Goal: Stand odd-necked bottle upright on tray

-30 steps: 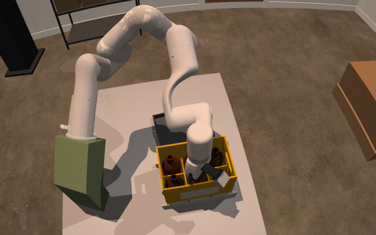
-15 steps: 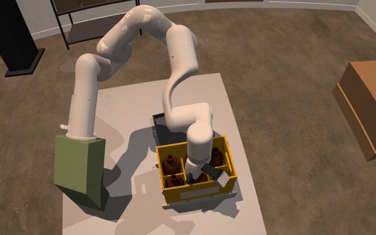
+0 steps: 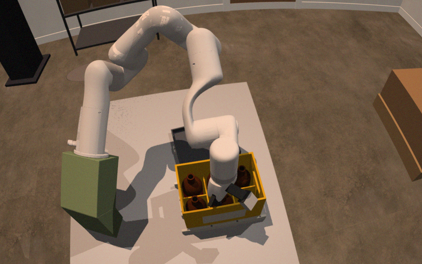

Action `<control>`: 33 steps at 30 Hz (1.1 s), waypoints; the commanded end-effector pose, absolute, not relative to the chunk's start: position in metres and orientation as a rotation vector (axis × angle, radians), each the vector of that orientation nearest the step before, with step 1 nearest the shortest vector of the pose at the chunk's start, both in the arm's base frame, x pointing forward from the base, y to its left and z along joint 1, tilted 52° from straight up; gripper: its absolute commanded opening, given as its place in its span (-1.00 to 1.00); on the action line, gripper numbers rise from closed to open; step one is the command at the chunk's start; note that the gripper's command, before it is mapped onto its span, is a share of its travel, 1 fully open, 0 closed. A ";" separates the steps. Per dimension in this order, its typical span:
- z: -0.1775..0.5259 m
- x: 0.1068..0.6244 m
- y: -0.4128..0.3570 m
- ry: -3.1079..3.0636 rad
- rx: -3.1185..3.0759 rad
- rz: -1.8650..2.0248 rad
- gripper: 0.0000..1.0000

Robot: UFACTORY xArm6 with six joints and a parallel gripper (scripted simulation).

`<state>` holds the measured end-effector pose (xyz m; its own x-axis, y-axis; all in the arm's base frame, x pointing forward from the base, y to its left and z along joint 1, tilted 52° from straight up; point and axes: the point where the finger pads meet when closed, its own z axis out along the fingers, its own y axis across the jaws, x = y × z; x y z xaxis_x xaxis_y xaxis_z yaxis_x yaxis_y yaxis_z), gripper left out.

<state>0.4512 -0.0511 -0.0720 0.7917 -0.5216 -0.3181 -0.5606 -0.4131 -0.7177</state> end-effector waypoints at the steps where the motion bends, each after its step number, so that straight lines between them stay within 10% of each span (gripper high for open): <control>1: -0.071 0.452 -0.052 0.802 -2.092 0.052 0.30; 33: -0.040 0.440 -0.090 0.802 -2.092 0.052 0.30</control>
<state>0.4418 -0.0802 -0.0481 0.7915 -0.5220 -0.3178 -0.5606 -0.4130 -0.7177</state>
